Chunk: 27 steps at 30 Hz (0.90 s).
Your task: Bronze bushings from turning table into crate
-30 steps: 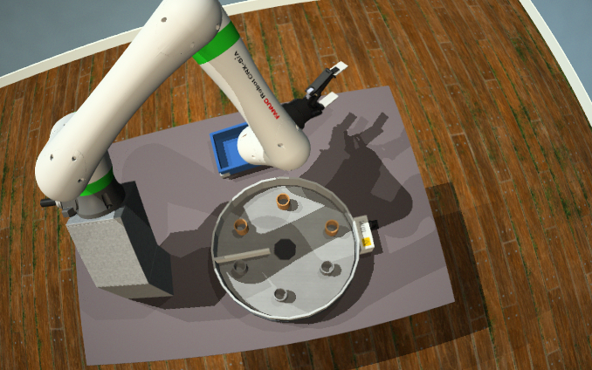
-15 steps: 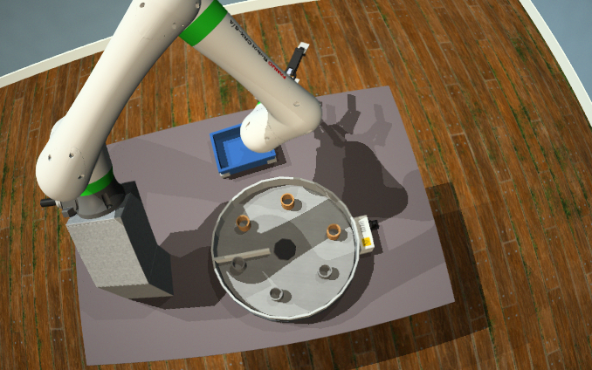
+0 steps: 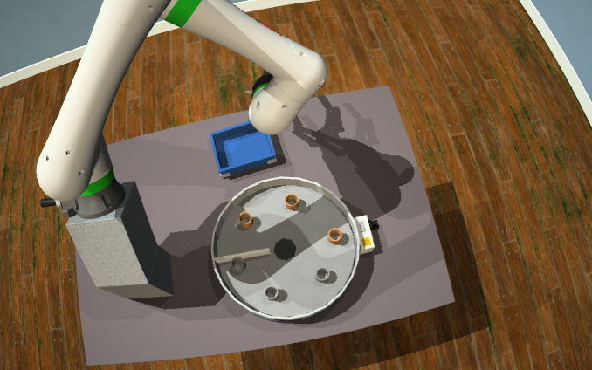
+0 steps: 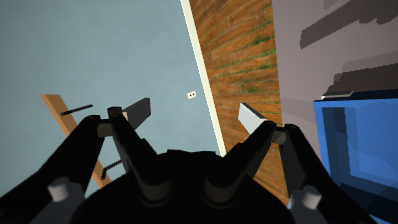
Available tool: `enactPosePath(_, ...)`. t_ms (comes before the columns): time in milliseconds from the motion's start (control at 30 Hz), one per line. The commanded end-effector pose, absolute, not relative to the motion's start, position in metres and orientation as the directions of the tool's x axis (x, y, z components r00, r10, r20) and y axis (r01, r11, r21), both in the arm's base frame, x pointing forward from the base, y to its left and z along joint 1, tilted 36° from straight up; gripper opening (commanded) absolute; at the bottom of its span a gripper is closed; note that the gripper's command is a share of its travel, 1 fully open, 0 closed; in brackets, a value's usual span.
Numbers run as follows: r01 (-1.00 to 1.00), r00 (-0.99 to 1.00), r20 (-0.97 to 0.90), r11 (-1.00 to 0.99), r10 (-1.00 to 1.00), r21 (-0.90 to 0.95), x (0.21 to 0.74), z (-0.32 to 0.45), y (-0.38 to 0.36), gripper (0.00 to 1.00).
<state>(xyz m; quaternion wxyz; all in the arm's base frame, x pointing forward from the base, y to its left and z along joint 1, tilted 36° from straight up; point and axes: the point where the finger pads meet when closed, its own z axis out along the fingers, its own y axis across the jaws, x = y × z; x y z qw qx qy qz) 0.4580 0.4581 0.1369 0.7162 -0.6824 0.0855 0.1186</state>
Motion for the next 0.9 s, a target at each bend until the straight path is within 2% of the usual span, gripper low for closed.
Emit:
enactPosePath(0,-0.256,0.949,-0.271,-0.107,0.161,-0.961,0.425,0.134,0.44,1.0)
enactPosePath(33,-0.256,0.949,-0.271,-0.107,0.161,-0.961,0.425,0.134,0.44,1.0)
enactPosePath(67,-0.226,0.943,-0.265,-0.195,0.203,-0.954,0.413,0.128,0.423,1.0)
enactPosePath(133,-0.226,0.943,-0.265,-0.195,0.203,-0.954,0.413,0.128,0.423,1.0)
enactPosePath(167,-0.191,0.936,-0.261,-0.284,0.237,-0.94,0.404,0.122,0.402,1.0)
enactPosePath(233,-0.191,0.936,-0.261,-0.284,0.237,-0.94,0.404,0.122,0.402,1.0)
enactPosePath(267,-0.151,0.929,-0.261,-0.374,0.262,-0.915,0.398,0.117,0.379,1.0)
enactPosePath(500,-0.109,0.924,-0.261,-0.463,0.279,-0.88,0.396,0.113,0.353,1.0)
enactPosePath(533,-0.066,0.922,-0.262,-0.549,0.286,-0.833,0.398,0.111,0.325,1.0)
enactPosePath(700,-0.025,0.923,-0.261,-0.631,0.284,-0.776,0.403,0.112,0.295,1.0)
enactPosePath(733,0.013,0.927,-0.257,-0.706,0.274,-0.708,0.41,0.115,0.263,1.0)
enactPosePath(833,0.013,0.927,-0.257,-0.706,0.274,-0.708,0.41,0.115,0.263,1.0)
enactPosePath(867,0.044,0.934,-0.249,-0.775,0.256,-0.631,0.42,0.122,0.23,1.0)
